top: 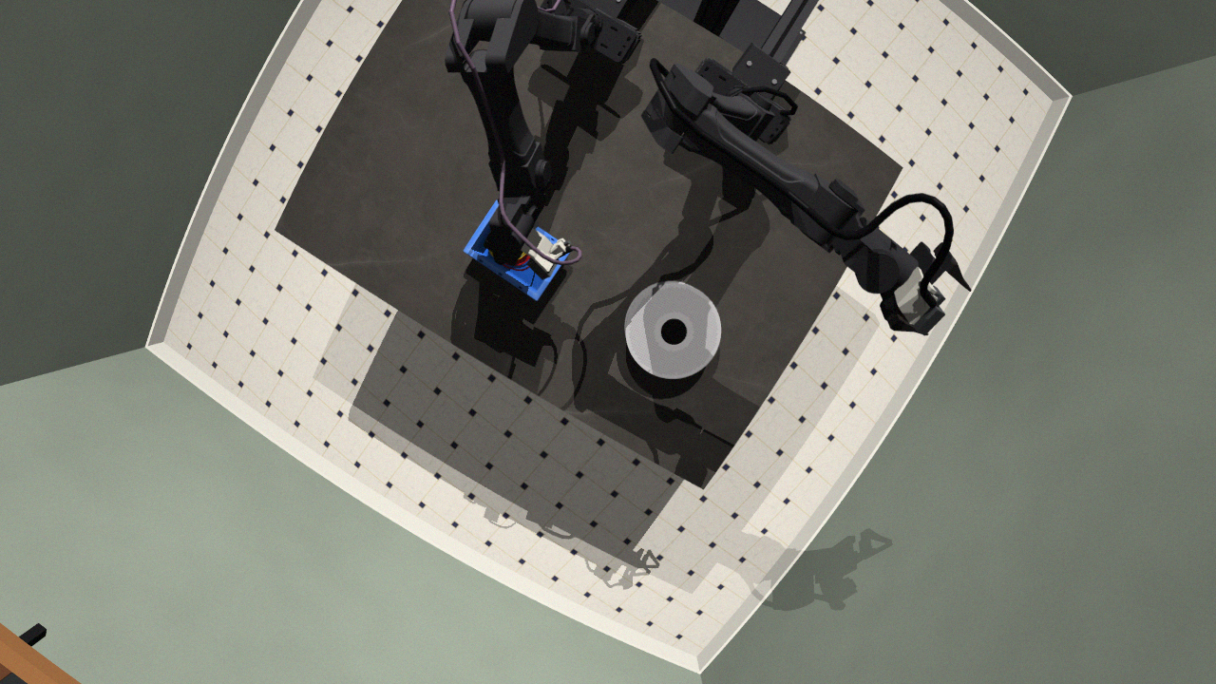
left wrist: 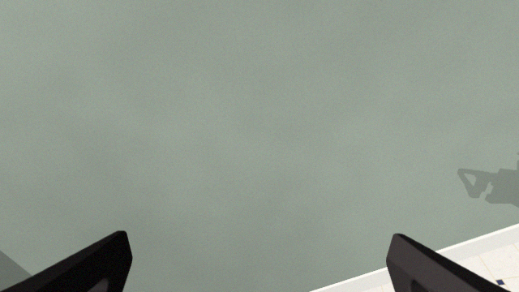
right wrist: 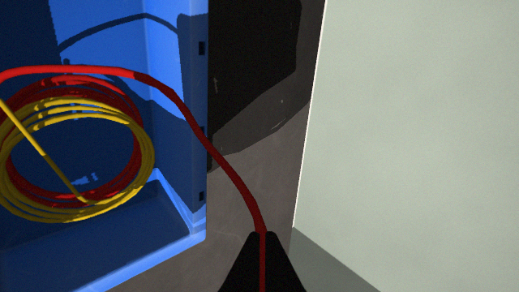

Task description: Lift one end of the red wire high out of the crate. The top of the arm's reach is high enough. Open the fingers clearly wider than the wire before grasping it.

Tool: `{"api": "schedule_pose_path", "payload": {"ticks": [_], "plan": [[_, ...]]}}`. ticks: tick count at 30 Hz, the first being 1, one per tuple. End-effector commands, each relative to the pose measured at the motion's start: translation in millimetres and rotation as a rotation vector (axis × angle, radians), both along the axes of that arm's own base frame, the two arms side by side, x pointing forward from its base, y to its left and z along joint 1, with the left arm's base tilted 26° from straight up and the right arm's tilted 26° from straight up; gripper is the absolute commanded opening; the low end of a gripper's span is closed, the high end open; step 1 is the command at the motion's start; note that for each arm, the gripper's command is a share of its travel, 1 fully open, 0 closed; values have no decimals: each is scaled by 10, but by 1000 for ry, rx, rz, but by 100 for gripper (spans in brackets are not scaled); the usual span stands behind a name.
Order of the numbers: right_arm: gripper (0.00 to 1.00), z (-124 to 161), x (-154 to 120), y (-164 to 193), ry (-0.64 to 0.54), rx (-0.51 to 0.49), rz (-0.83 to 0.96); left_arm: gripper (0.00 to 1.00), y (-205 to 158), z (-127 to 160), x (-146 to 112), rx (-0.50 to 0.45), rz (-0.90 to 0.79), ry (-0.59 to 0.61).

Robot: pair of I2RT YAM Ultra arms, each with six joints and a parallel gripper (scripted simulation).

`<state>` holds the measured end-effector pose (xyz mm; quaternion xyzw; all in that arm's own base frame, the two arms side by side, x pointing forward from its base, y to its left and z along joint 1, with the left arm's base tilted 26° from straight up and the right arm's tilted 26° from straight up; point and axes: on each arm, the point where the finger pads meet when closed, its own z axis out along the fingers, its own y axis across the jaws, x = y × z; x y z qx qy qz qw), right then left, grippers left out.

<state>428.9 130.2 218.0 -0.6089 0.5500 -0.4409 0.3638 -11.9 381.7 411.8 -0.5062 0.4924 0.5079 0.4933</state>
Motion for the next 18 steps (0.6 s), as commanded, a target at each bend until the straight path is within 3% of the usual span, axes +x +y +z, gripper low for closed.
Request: {"api": "schedule_pose_path", "payload": {"ticks": [1, 18], "plan": [[0, 199, -29, 46, -27, 23, 3, 100, 28, -74, -81, -11, 23, 1], [0, 244, -50, 53, -40, 23, 3, 100, 29, -75, -81, -12, 23, 1]]}}
